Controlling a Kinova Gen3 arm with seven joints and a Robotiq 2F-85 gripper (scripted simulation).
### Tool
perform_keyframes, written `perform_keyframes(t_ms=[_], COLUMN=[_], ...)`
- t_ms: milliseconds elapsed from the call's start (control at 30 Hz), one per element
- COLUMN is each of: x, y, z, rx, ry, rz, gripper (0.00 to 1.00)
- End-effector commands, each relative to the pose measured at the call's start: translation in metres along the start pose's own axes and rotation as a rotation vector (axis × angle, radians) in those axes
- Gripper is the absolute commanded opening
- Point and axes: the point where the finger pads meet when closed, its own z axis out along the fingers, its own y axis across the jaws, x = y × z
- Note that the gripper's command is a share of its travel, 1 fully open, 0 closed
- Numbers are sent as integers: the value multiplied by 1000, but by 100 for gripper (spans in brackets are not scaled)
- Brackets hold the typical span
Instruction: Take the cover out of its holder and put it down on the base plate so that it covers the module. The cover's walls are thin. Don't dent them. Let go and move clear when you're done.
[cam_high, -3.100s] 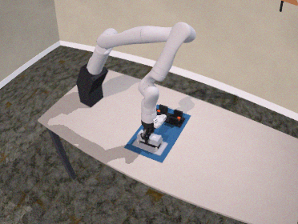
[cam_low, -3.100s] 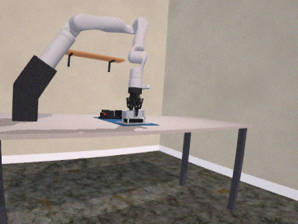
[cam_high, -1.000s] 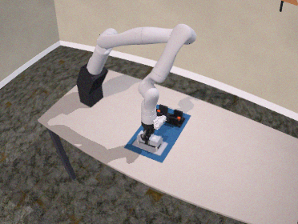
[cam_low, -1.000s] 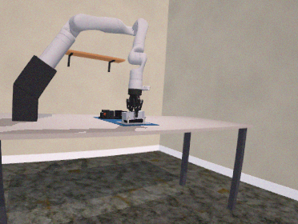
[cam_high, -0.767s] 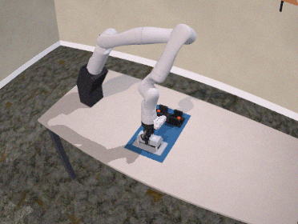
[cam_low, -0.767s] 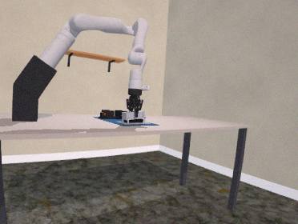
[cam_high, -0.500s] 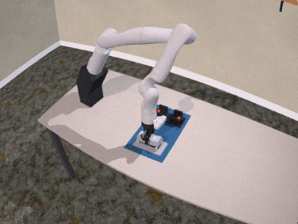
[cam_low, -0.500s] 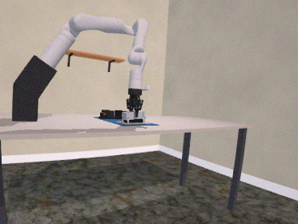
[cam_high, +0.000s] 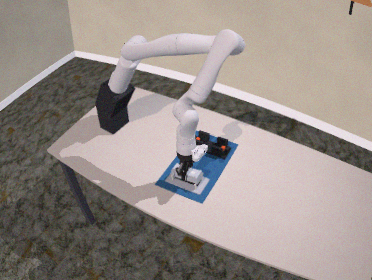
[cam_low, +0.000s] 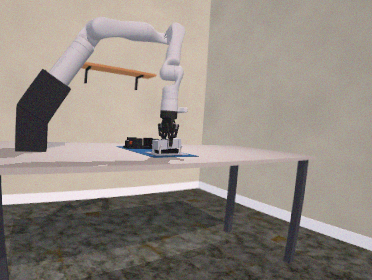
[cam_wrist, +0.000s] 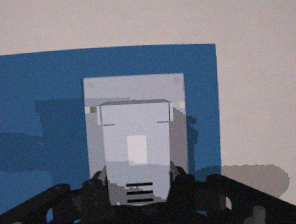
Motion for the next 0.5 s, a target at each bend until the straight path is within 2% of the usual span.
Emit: perform_keyframes(t_ms=[0,267,467], x=[2,2,0], y=[0,0,0], z=[-1,-1,5], rx=[2,2,2], ry=[2,3,3], rz=[-4,-4,-3], gripper=[0,0,0])
